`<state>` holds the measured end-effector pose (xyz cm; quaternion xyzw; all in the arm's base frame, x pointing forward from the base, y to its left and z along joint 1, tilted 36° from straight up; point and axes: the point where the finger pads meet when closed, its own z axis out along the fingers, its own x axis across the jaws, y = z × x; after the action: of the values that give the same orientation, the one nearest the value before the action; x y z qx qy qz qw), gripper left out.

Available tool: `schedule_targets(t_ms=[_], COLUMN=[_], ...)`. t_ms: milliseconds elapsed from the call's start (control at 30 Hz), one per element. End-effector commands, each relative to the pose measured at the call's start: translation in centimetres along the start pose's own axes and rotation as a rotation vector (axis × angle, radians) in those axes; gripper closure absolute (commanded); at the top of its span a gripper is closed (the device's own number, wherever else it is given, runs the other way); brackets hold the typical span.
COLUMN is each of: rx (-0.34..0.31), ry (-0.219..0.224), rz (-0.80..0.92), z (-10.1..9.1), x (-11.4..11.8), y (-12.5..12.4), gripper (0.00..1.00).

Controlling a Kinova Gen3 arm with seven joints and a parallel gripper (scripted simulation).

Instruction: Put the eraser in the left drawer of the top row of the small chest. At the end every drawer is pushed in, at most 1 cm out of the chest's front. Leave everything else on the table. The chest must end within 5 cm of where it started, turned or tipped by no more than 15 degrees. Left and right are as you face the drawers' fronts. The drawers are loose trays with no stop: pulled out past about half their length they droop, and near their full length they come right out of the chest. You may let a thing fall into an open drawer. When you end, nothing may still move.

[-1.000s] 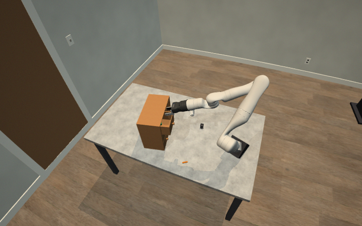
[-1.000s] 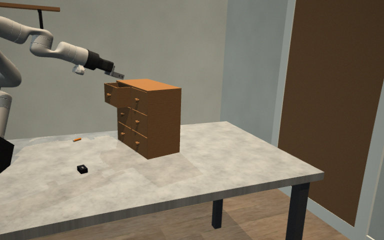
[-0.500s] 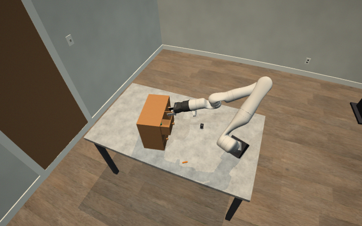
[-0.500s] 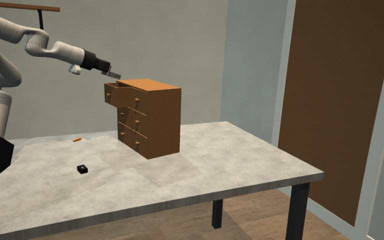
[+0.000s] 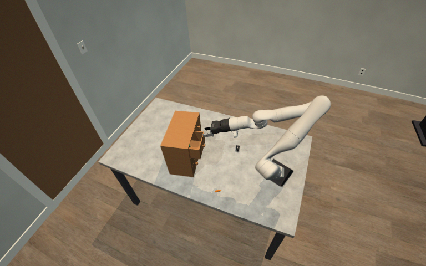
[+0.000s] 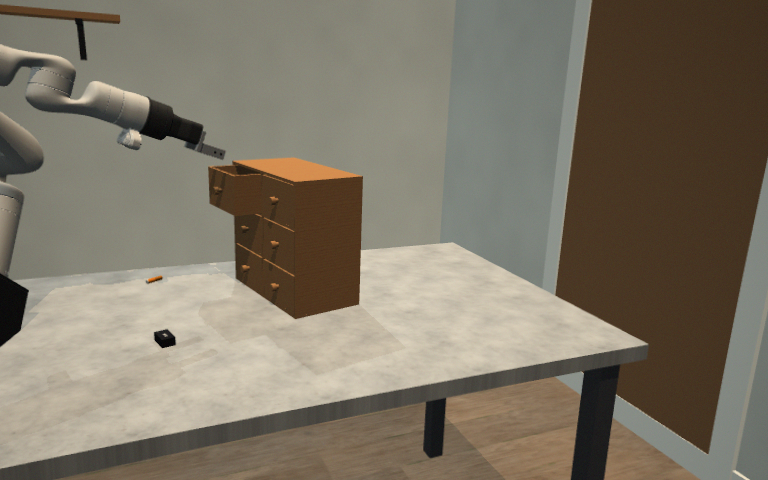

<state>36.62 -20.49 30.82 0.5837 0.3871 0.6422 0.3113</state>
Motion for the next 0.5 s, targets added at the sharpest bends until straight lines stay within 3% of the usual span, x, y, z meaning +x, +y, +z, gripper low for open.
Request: schedule_targets(t_ms=[0,467], rx=[-0.003,-0.004], ry=[-0.006,-0.008], rz=[-0.013,-0.015], z=[-1.5,-5.1], x=[-0.2,-0.4], y=[-0.2,-1.1], gripper=[0.0,0.0])
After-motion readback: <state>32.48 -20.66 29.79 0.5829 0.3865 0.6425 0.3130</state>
